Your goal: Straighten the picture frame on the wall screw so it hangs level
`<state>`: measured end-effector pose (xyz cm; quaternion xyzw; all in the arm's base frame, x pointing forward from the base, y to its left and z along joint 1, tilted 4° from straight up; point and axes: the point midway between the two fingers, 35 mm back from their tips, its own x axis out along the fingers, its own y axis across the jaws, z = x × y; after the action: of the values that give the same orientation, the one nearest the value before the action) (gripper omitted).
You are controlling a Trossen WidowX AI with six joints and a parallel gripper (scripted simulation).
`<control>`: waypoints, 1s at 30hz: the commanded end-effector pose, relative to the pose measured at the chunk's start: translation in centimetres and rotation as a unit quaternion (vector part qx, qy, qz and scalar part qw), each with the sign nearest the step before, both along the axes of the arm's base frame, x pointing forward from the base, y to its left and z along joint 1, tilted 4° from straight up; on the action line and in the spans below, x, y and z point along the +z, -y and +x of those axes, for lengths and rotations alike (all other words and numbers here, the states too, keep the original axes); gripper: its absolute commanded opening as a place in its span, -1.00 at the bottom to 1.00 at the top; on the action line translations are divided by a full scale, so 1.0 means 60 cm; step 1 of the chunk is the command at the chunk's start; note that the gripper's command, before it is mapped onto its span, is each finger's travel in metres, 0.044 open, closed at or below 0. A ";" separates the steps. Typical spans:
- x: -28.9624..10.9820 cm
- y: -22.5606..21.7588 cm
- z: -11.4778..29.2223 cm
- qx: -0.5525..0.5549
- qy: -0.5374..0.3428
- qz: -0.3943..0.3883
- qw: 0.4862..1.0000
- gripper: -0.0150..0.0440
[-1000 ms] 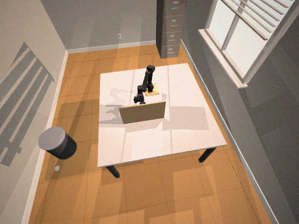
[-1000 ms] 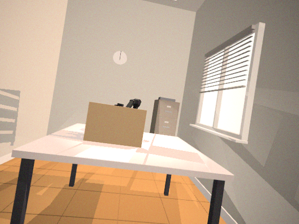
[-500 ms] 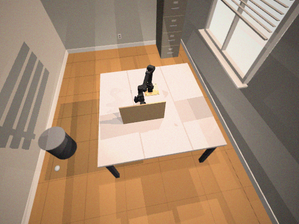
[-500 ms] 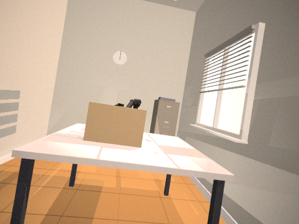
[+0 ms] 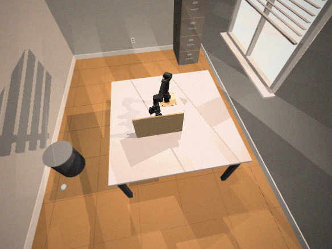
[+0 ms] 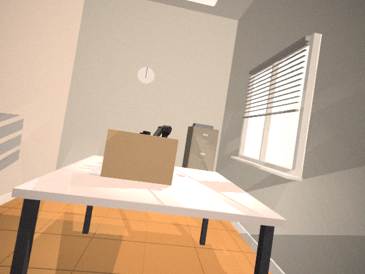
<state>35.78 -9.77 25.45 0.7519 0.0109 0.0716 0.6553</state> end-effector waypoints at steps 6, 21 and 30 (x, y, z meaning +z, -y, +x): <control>0.000 0.001 0.000 -0.001 0.003 -0.003 1.000 -0.49; -0.008 -0.001 0.001 -0.001 0.003 -0.003 1.000 -0.49; -0.011 -0.002 0.001 0.000 0.001 -0.001 1.000 -0.49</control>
<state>35.83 -9.63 24.79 0.7516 0.0108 0.0729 0.6555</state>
